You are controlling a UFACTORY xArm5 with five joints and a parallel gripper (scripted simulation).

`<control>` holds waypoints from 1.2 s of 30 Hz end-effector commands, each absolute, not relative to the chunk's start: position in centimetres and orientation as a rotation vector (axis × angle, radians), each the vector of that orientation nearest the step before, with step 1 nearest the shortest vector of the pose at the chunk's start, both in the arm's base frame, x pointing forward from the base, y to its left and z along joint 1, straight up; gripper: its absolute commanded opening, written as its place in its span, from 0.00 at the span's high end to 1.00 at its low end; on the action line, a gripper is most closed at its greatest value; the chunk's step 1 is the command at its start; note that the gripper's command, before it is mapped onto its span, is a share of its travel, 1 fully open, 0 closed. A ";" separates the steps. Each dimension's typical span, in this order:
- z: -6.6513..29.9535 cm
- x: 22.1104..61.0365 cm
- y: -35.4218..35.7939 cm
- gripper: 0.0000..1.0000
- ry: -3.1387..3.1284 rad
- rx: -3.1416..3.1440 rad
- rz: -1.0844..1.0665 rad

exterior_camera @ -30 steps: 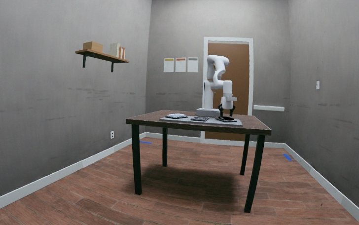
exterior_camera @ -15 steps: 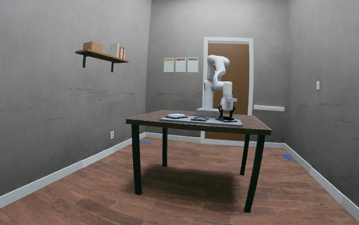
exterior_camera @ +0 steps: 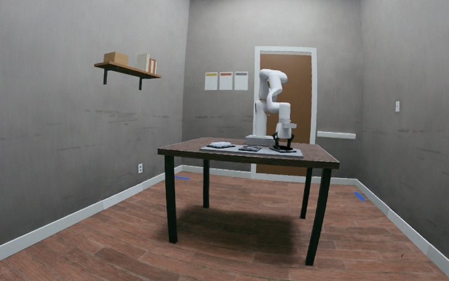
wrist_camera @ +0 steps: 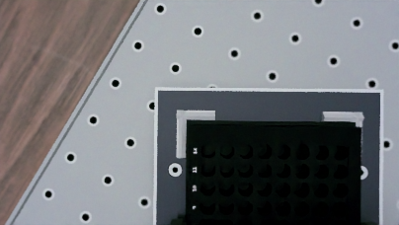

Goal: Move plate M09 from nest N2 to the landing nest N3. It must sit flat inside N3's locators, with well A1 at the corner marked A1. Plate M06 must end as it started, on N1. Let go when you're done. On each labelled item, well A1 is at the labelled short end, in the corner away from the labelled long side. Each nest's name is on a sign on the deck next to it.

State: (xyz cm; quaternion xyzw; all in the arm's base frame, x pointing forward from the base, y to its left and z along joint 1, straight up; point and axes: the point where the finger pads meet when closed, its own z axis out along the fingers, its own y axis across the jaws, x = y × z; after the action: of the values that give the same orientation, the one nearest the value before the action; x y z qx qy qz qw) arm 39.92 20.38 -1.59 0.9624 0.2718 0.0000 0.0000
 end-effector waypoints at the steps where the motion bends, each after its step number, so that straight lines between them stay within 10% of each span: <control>1: -1.5 40.1 20.4 0.00 0.854 3.023 0.007; 9: -1.5 40.1 20.4 0.00 0.854 3.023 0.007; 10: -1.4 40.1 20.4 1.00 0.854 3.023 0.007; 36: -1.4 40.1 20.4 1.00 0.854 3.023 0.007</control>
State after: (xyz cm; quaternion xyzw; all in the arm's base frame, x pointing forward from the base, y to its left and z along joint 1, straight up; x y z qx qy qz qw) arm 39.91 20.37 -1.54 0.9624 0.2718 0.0000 0.0000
